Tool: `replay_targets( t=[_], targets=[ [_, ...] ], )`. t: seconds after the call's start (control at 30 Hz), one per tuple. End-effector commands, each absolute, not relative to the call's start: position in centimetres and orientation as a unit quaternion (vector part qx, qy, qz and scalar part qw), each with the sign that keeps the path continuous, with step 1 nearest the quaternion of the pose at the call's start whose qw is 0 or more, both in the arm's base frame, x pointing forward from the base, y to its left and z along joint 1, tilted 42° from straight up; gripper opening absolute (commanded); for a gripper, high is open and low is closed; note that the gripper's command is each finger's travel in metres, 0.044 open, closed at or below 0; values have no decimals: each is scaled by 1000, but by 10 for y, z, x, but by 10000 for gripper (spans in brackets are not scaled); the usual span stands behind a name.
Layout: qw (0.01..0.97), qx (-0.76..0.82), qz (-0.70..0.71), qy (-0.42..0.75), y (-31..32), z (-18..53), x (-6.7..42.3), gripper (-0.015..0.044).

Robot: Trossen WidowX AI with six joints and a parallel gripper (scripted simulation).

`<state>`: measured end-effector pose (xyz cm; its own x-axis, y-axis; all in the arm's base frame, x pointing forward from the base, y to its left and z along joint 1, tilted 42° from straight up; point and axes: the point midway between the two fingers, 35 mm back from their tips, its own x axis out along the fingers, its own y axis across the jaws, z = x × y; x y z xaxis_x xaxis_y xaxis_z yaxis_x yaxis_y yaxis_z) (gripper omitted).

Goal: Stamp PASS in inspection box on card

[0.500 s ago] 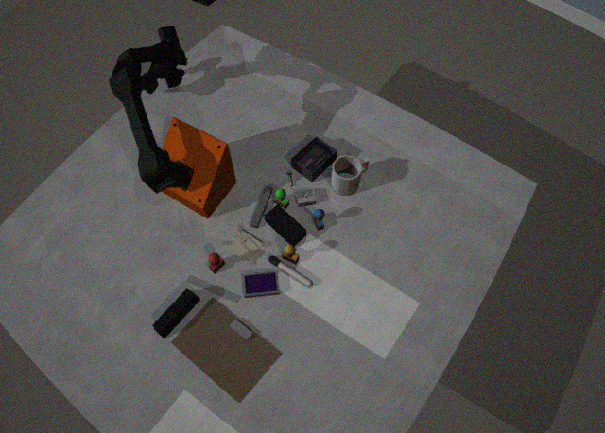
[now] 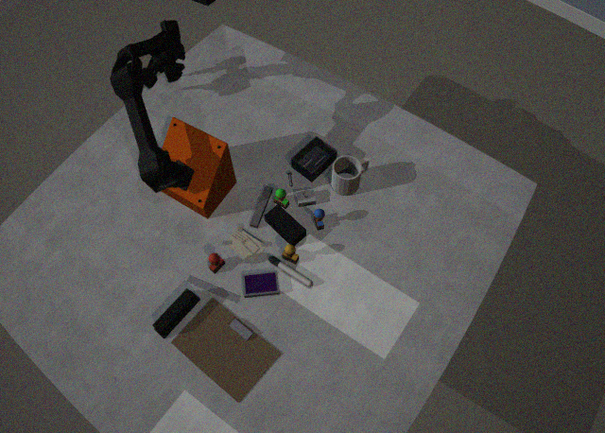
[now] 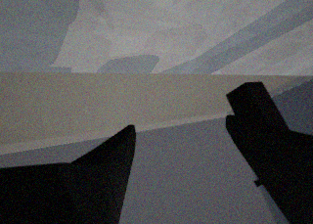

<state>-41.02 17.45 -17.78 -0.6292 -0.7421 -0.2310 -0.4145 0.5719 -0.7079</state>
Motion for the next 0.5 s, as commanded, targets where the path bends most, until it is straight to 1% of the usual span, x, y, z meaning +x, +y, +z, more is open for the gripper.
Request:
replay_targets(
  t=[0.0,0.07,0.23,0.47],
  targets=[
    [293,-295,-288,862,207,-184,-377,269],
    [314,-263,-262,874,235,-184,-354,228],
    [367,-197,-210,885,288,-182,-292,228],
    [454,-123,-153,869,339,-173,-178,228]
  ],
)
